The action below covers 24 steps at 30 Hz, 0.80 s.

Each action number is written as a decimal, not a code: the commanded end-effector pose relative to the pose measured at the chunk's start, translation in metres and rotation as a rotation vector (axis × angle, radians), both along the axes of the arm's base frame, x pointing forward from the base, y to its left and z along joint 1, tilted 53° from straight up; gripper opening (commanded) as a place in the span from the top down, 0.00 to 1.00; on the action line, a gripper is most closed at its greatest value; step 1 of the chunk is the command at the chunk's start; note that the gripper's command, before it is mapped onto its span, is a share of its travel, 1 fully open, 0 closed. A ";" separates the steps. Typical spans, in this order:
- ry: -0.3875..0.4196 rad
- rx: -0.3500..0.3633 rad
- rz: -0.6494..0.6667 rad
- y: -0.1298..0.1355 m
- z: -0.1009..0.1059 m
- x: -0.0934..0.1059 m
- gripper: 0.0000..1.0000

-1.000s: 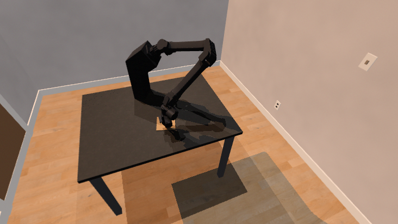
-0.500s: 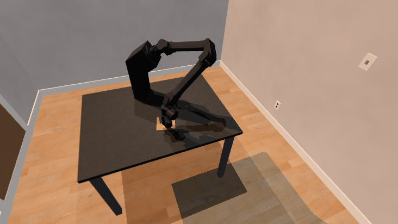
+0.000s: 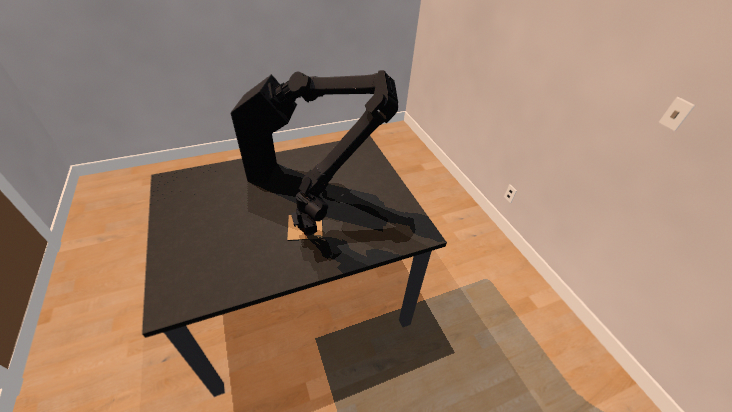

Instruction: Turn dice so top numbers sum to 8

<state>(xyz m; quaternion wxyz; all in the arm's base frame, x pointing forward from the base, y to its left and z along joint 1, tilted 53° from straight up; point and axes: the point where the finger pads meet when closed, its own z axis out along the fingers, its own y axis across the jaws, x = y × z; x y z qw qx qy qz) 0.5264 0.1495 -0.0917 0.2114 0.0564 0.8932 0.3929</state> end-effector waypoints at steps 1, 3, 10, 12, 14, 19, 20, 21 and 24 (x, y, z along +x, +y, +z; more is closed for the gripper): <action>-0.013 -0.005 0.022 0.010 0.005 0.000 0.85; -0.013 -0.005 0.022 0.010 0.005 0.000 0.85; -0.013 -0.005 0.022 0.010 0.005 0.000 0.85; -0.013 -0.005 0.022 0.010 0.005 0.000 0.85; -0.013 -0.005 0.022 0.010 0.005 0.000 0.85; -0.015 -0.006 0.023 0.010 0.005 0.000 0.85; -0.016 -0.006 0.024 0.011 0.005 0.001 0.85; -0.016 -0.006 0.024 0.011 0.006 0.001 0.85; -0.018 -0.007 0.024 0.011 0.006 0.001 0.85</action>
